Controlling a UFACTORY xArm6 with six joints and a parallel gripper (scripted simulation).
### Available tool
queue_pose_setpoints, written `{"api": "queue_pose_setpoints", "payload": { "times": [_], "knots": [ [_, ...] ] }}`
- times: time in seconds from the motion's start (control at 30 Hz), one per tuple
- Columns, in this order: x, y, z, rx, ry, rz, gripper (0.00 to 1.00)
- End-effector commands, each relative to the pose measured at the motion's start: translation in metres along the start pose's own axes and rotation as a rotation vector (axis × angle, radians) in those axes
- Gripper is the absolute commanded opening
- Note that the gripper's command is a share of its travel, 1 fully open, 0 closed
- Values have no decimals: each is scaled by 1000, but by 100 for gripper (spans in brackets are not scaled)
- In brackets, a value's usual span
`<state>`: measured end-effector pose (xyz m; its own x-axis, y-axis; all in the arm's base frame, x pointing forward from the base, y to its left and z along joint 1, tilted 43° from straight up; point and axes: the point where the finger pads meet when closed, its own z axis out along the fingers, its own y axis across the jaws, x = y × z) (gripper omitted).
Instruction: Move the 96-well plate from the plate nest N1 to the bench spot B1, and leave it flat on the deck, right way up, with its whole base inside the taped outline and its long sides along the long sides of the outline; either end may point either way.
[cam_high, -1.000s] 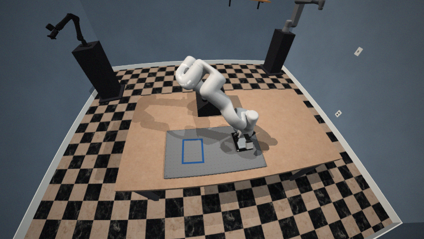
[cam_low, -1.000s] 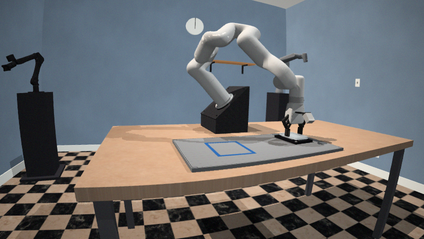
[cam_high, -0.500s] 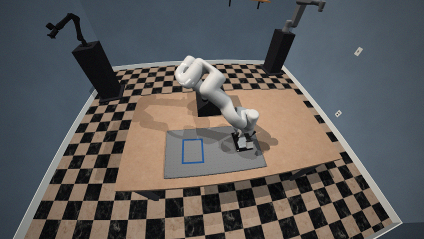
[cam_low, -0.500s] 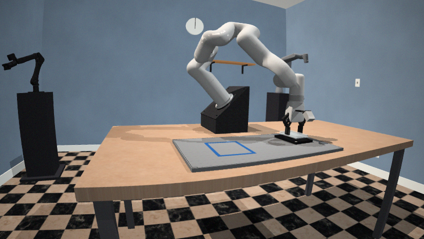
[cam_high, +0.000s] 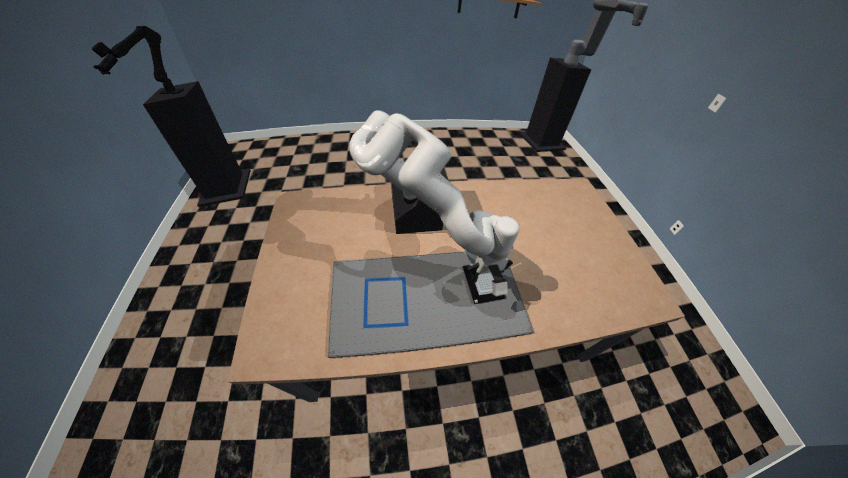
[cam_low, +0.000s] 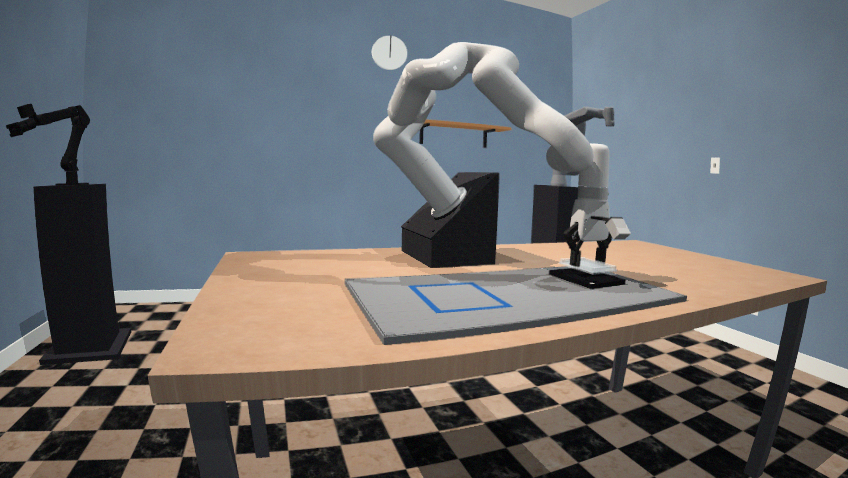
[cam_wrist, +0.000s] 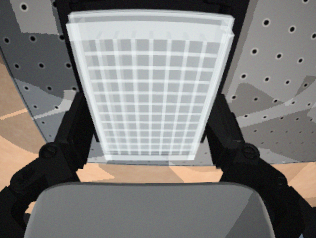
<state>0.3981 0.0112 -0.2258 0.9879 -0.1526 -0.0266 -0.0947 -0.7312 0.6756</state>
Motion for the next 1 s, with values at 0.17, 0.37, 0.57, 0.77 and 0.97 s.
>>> {"api": "queue_pose_setpoints", "payload": {
  "times": [0.17,0.37,0.57,0.77,0.97],
  "knots": [
    [2,-1,-4,2,4,1,0],
    [2,-1,-8,2,4,1,0],
    [2,-1,-18,2,4,1,0],
    [2,-1,-28,3,4,1,0],
    [2,-1,-35,3,4,1,0]
  ]
}}
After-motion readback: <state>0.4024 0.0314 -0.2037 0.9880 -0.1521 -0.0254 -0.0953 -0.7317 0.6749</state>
